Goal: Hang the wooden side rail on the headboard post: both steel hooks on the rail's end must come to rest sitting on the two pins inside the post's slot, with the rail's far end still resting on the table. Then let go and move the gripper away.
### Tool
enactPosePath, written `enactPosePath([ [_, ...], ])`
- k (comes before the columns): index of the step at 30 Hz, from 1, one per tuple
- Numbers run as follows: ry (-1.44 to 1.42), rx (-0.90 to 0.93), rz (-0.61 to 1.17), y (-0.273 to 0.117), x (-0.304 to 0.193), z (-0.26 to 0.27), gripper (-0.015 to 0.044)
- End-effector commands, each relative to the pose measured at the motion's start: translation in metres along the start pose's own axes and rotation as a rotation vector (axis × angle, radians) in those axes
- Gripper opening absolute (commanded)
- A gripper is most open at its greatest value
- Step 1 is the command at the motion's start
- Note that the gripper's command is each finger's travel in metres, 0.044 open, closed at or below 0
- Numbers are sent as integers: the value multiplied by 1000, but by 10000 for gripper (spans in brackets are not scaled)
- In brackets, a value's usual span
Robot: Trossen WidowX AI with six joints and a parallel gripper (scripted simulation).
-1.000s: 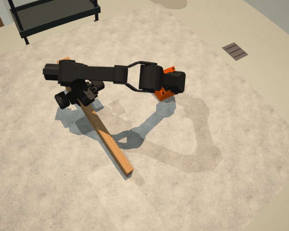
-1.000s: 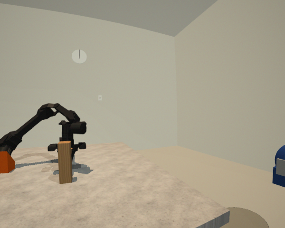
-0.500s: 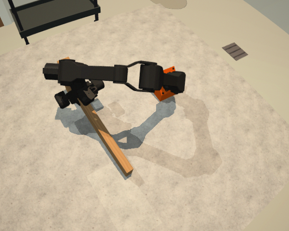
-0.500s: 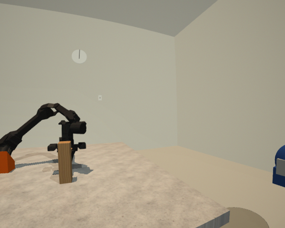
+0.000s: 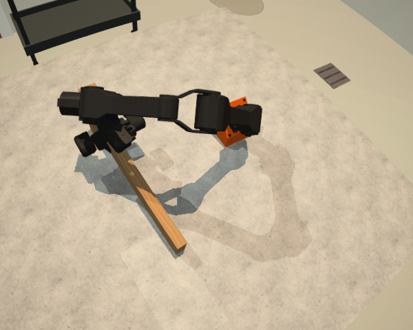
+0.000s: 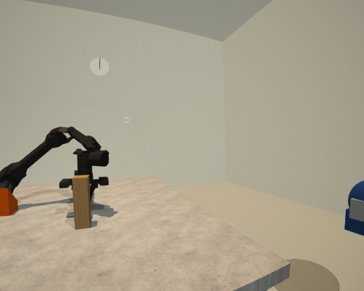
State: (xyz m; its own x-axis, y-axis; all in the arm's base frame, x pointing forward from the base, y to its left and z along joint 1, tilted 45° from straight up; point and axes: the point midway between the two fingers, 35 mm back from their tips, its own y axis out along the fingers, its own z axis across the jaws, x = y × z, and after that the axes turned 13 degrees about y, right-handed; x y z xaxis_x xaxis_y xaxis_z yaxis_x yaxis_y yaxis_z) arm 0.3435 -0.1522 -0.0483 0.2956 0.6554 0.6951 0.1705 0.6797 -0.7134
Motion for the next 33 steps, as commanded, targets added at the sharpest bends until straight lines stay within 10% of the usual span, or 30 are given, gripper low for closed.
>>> enactPosePath([
  [1,-1,-10,4,-4,-3,-2,0],
  [33,-1,-10,5,-4,-6,-2,0],
])
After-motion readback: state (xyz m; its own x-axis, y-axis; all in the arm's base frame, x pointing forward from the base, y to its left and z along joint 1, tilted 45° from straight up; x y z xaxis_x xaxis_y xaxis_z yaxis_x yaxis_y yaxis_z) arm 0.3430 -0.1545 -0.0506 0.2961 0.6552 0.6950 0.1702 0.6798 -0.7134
